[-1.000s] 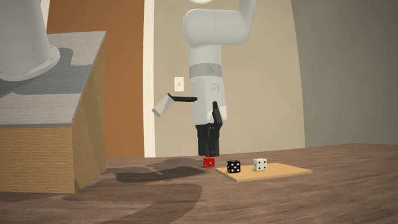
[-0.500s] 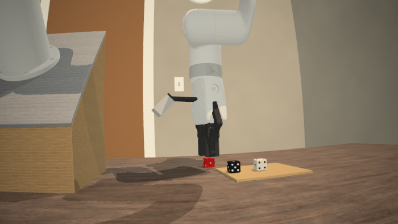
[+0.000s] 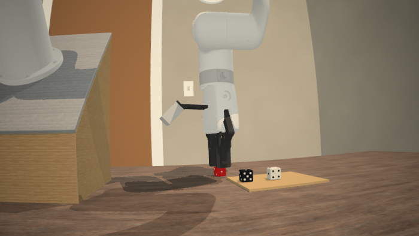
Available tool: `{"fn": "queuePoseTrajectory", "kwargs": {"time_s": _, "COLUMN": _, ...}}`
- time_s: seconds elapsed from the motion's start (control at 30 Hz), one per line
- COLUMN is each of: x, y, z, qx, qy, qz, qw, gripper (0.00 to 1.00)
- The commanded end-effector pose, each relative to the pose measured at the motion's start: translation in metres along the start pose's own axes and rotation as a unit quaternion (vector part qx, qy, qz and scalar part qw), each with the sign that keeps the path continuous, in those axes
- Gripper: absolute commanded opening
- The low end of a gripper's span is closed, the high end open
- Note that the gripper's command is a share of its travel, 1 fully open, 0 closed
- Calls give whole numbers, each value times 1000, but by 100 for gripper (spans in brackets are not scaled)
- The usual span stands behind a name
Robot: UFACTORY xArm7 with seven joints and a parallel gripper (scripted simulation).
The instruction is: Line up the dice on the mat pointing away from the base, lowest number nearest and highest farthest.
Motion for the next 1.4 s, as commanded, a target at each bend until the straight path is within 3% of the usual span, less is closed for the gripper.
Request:
{"fn": "queuePoseTrajectory", "kwargs": {"time_s": 0.0, "x": -2, "y": 1, "z": -1, "qx": 0, "qy": -1, "qz": -1, "qw": 1000, "gripper": 36}}
{"fn": "queuePoseTrajectory", "kwargs": {"time_s": 0.5, "x": -17, "y": 1, "z": -1, "qx": 0, "qy": -1, "qz": -1, "qw": 1000, "gripper": 36}}
{"fn": "queuePoseTrajectory", "kwargs": {"time_s": 1.37, "x": -17, "y": 1, "z": -1, "qx": 0, "qy": -1, "qz": -1, "qw": 1000, "gripper": 36}}
Point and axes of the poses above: the point where the finger pads meet when closed, its own x axis back along the fingers, its own y axis across the jaws, z = x × y, the point moved 5 cm from there along x, back along the fingers, and after that the axes turned 8 degrees about -x, right-handed, at the moved point
